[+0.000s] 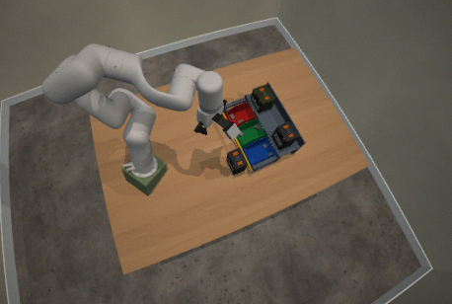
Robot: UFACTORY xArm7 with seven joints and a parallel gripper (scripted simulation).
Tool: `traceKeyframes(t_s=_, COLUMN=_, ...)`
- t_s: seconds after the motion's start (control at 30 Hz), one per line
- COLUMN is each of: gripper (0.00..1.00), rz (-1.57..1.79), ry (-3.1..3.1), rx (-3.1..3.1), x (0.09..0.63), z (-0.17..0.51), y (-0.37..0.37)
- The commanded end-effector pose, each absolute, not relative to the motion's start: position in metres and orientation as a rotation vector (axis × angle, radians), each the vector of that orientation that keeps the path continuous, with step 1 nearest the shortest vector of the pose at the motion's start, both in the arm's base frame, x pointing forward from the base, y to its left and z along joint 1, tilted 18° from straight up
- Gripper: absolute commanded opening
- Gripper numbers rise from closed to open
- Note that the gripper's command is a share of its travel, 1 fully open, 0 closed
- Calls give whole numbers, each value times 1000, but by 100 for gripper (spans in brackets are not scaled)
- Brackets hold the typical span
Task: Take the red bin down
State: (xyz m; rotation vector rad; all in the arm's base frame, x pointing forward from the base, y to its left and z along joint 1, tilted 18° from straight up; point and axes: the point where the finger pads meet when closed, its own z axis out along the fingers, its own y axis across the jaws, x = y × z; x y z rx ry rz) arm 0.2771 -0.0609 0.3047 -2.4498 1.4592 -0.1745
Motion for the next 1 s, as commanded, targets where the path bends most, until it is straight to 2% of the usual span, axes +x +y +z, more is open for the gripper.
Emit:
traceKeyframes(t_s=0.0, gripper=100, rz=-184, ry=1429, rx=-2465, x=278, z=306, y=-61)
traceKeyframes(t_s=0.17, gripper=100, rz=-184, ry=1429, rx=-2465, x=278, z=306, y=-61)
traceKeyframes(t_s=0.33, gripper=100, rz=-237, ry=1106, rx=-2642, x=278, z=306, y=-61)
traceKeyframes(t_s=0.73, gripper=100, rz=-237, ry=1106, rx=-2642, x=278, z=306, y=-61)
traceKeyframes(t_s=0.97, gripper=100, rz=-287, ry=762, rx=-2780, x=278, z=306, y=-61)
